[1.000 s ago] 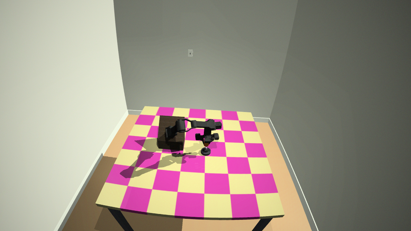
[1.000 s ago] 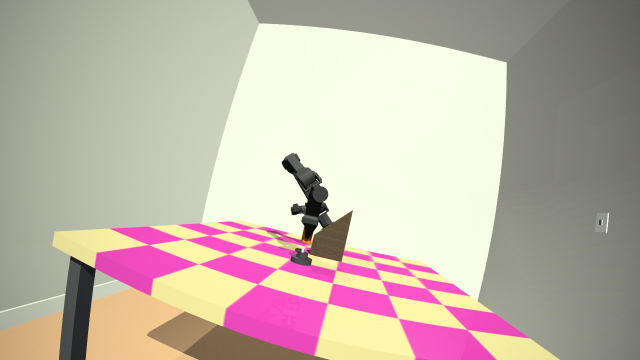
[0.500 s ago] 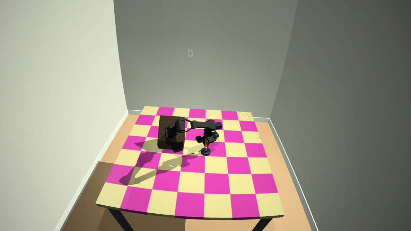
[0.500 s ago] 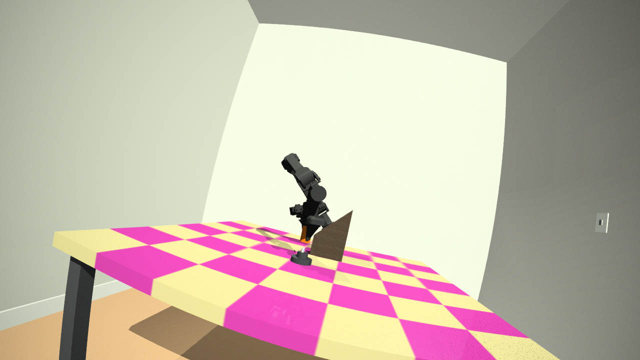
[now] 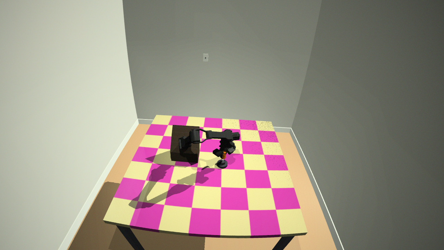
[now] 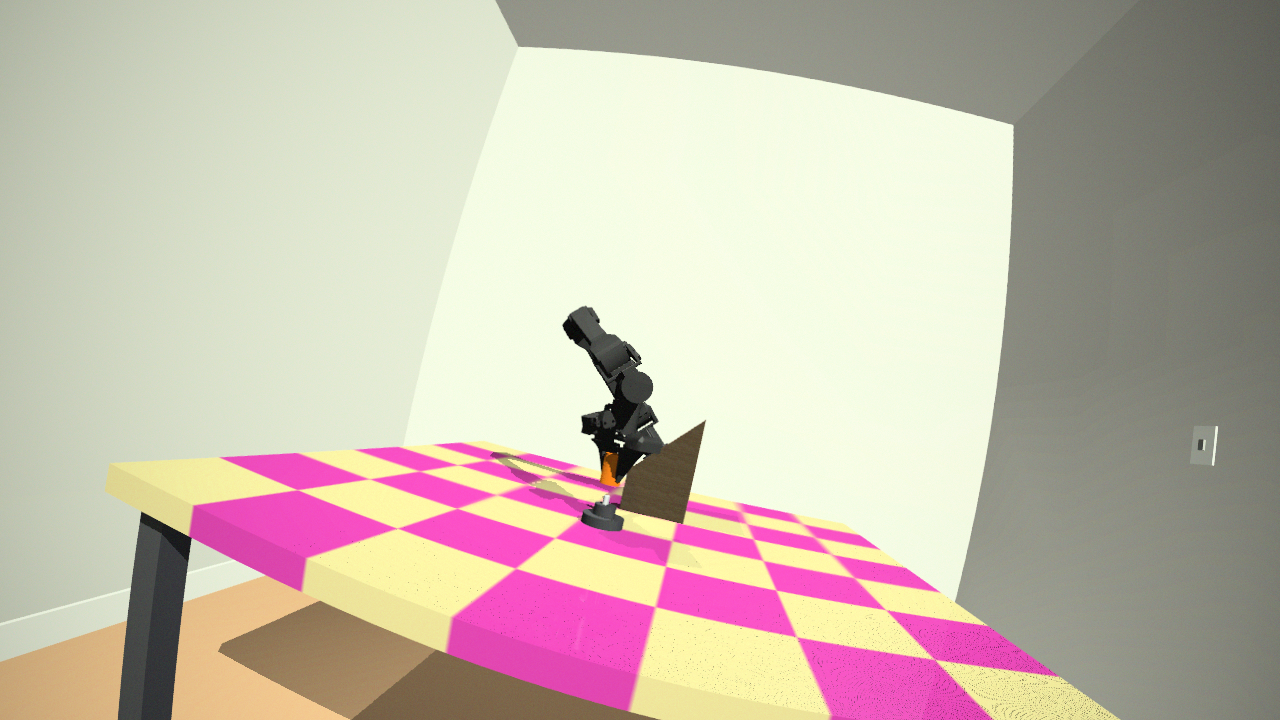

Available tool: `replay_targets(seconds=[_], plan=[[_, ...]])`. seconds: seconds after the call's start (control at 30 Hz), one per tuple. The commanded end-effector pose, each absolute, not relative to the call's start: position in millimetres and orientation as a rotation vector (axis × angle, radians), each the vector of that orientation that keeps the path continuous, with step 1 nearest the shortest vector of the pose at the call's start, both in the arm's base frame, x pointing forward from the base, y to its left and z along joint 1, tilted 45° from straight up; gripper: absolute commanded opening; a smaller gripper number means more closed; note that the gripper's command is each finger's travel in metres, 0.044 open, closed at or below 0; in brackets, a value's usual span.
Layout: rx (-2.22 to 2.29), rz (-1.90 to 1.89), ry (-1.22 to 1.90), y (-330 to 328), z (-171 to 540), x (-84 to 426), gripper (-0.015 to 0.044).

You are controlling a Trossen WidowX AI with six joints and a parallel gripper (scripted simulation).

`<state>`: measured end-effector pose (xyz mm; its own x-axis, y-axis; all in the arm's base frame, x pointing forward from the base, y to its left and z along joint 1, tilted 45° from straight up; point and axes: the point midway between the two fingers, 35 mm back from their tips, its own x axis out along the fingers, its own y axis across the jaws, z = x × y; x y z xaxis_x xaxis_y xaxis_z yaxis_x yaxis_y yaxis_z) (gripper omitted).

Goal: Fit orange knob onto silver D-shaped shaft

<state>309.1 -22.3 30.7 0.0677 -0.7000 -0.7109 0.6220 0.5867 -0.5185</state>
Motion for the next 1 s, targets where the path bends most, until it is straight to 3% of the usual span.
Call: replay_targets(seconds=[0.0,0.97], plan=[[-0.173,-0.936,1.175,-20.7,30.1,308.3,0.0],[-0.771,-0.456,1.48,-20.6,30.2,309.6,0.0]])
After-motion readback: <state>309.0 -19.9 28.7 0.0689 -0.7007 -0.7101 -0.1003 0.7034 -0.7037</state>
